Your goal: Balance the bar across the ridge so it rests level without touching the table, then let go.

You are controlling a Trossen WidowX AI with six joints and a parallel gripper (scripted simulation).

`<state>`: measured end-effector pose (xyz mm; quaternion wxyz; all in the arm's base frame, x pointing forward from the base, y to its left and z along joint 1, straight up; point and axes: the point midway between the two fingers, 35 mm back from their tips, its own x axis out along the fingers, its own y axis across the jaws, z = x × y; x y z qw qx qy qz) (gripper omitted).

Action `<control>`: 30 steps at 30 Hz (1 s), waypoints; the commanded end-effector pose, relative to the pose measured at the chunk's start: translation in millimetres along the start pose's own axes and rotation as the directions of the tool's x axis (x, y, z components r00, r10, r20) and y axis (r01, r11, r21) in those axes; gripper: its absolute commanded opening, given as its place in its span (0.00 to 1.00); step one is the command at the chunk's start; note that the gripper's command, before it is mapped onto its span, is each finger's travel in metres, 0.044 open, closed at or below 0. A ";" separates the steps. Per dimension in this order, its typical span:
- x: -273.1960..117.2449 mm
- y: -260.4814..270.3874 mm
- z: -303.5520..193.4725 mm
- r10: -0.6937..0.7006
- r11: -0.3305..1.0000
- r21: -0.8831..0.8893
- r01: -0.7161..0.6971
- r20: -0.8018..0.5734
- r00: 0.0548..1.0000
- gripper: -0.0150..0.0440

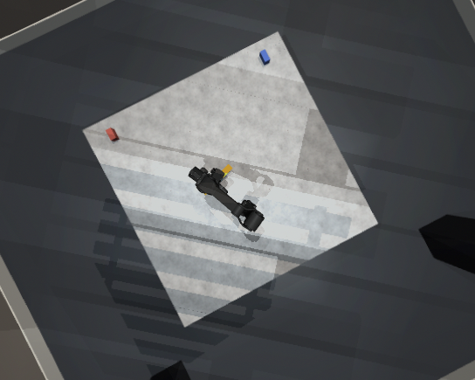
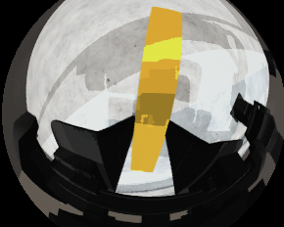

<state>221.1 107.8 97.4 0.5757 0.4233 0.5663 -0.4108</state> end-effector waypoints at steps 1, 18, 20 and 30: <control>0.6 0.4 -0.6 0.001 1.000 0.001 -0.001 -0.004 1.000 0.25; 2.1 0.2 -0.5 0.001 1.000 0.001 -0.001 -0.004 1.000 0.25; 2.2 0.2 -0.5 0.001 1.000 0.001 -0.001 -0.004 1.000 0.25; 3.1 0.0 -0.6 0.001 1.000 0.001 -0.001 -0.004 1.000 0.25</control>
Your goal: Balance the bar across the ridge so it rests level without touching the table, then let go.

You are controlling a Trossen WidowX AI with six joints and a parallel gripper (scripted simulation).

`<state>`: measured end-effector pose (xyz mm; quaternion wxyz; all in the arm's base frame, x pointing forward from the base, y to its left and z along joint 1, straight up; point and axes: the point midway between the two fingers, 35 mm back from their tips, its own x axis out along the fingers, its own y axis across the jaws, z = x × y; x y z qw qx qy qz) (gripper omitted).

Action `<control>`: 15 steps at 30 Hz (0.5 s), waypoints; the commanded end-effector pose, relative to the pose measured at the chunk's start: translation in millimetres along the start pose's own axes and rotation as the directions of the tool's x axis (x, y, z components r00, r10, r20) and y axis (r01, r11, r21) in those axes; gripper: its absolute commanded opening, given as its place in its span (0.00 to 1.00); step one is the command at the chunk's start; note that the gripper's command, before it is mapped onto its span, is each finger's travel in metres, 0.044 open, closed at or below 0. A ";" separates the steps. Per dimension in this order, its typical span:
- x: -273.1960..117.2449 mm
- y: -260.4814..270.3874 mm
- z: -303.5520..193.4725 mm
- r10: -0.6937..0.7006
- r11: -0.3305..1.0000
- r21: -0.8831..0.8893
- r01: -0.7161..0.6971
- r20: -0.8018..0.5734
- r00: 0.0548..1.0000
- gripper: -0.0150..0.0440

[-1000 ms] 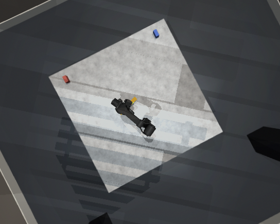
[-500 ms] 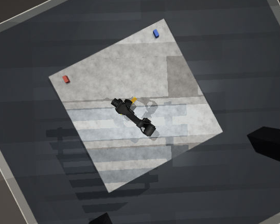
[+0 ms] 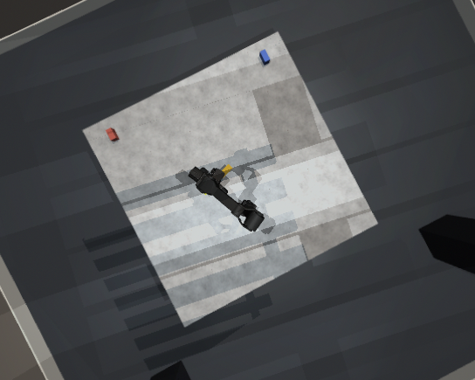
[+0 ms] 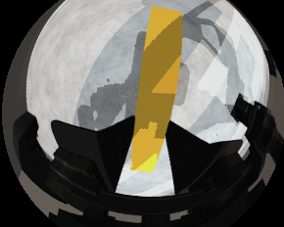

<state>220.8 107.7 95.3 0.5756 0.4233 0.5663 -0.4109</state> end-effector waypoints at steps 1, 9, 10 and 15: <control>1.0 0.3 -0.6 0.001 1.000 0.001 -0.001 -0.004 1.000 0.25; 1.7 0.2 -0.7 0.001 1.000 0.001 -0.001 -0.004 1.000 0.25; 1.7 0.2 -0.7 0.001 1.000 0.001 -0.001 -0.004 1.000 0.25; 2.2 0.1 -0.8 0.001 1.000 0.001 -0.001 -0.004 1.000 0.25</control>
